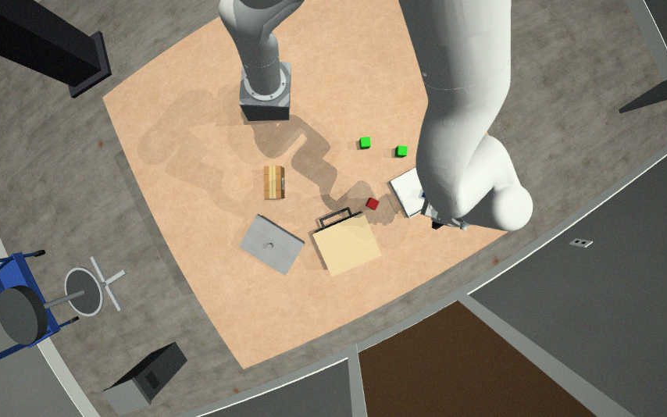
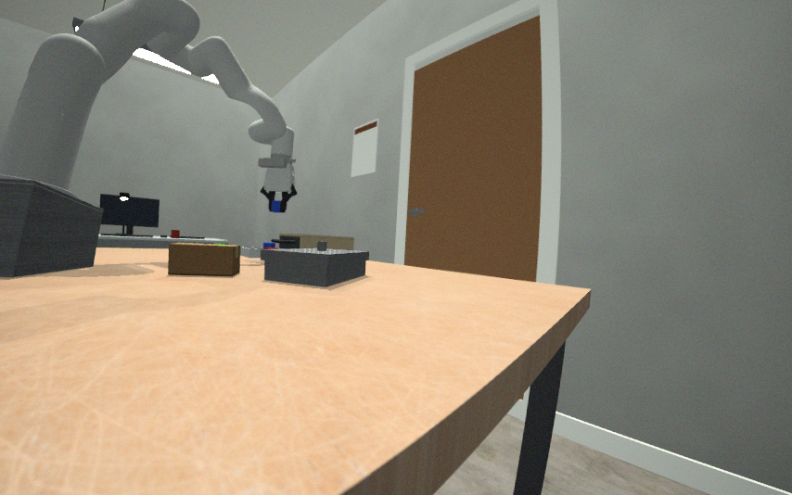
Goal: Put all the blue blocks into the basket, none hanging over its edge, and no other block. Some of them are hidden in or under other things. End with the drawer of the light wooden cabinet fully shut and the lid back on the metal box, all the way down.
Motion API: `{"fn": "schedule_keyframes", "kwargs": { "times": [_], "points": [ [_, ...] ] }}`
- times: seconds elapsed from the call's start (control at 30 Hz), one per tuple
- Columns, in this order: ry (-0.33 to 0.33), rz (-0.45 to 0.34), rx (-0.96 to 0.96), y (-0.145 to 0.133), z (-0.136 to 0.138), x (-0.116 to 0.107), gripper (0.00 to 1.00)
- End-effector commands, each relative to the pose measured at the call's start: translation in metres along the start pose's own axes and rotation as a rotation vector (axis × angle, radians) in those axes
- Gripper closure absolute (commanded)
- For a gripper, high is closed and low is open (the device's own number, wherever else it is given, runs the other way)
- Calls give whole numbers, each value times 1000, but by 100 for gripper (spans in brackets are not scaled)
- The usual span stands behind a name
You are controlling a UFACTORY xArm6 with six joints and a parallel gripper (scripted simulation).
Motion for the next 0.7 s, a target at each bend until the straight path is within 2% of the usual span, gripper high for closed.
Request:
{"fn": "schedule_keyframes", "kwargs": {
  "times": [0.0, 0.67],
  "points": [
    [1, -5, 0, -1, 0, 0, 100],
    [1, -5, 0, -2, 0, 25, 100]
  ]
}}
Point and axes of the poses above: the point where the finger pads meet when closed, its own x axis out along the fingers, its own z axis across the jaws, y = z × x, the point moved 4 cm from there along -x, back along the fingers, and after that the axes turned 9 degrees about x, right-handed, at the moved point
